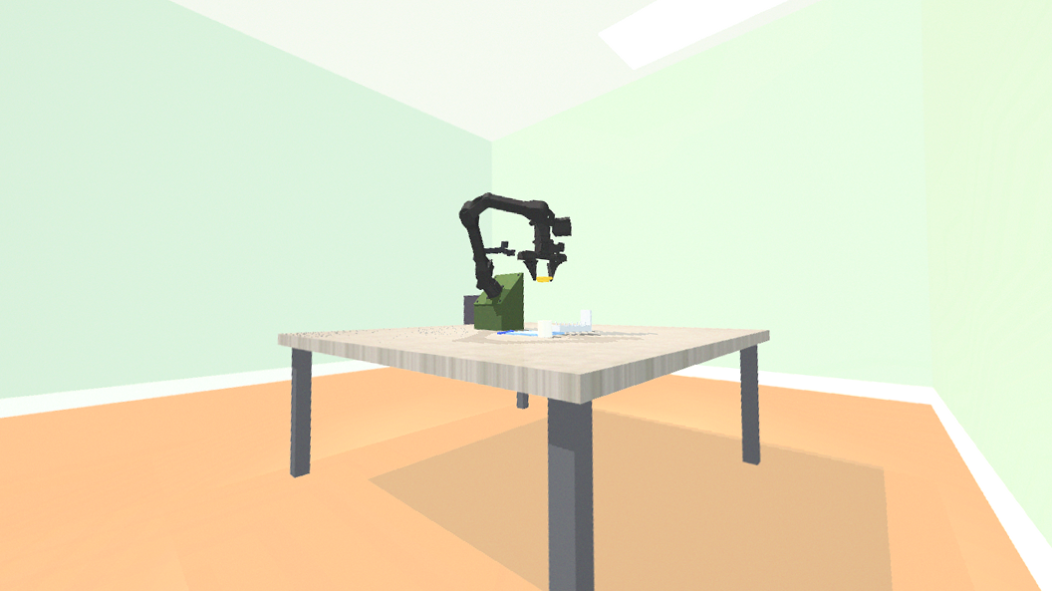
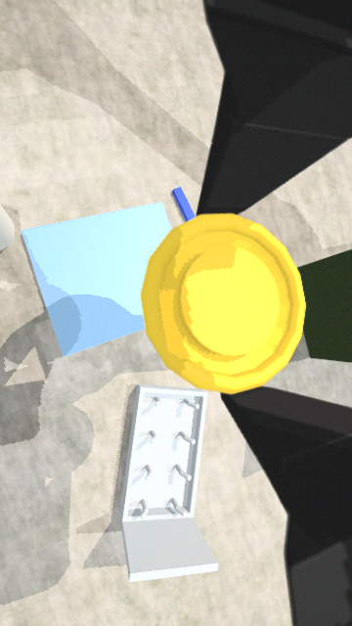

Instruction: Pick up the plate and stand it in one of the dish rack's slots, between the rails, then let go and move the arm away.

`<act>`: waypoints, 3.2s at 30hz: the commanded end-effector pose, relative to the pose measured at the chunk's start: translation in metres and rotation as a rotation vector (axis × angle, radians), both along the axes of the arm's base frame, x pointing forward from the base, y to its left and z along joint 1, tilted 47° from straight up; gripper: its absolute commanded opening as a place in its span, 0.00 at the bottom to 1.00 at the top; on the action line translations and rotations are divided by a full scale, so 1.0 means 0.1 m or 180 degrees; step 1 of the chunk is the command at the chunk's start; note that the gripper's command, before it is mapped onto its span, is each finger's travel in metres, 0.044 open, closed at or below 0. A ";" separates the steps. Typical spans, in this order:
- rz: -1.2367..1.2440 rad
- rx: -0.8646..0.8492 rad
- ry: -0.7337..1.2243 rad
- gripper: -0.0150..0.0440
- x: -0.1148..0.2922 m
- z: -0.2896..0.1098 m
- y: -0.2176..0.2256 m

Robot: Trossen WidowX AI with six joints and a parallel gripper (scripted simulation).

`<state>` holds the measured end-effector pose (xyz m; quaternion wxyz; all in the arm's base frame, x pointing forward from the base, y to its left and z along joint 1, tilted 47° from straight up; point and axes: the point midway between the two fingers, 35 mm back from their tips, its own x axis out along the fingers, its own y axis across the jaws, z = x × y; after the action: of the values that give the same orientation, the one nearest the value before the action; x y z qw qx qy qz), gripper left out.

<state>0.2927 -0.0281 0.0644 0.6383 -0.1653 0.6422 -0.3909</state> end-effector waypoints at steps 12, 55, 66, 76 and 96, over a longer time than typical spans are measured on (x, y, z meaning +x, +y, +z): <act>-0.0599 -0.0119 -0.0581 0.25 -0.12 -0.36 0.34; 0.0728 0.2431 0.0822 0.25 -0.39 -1.21 -0.11; 0.1437 0.2970 0.0710 0.25 -0.41 -1.34 -0.19; 0.2185 0.3281 0.0470 0.25 -0.41 -1.41 -0.27; 0.3846 0.3209 -0.0226 0.25 -0.40 -1.44 -0.46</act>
<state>0.2532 -0.0715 -0.0807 0.7459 -0.1404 0.5567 0.3375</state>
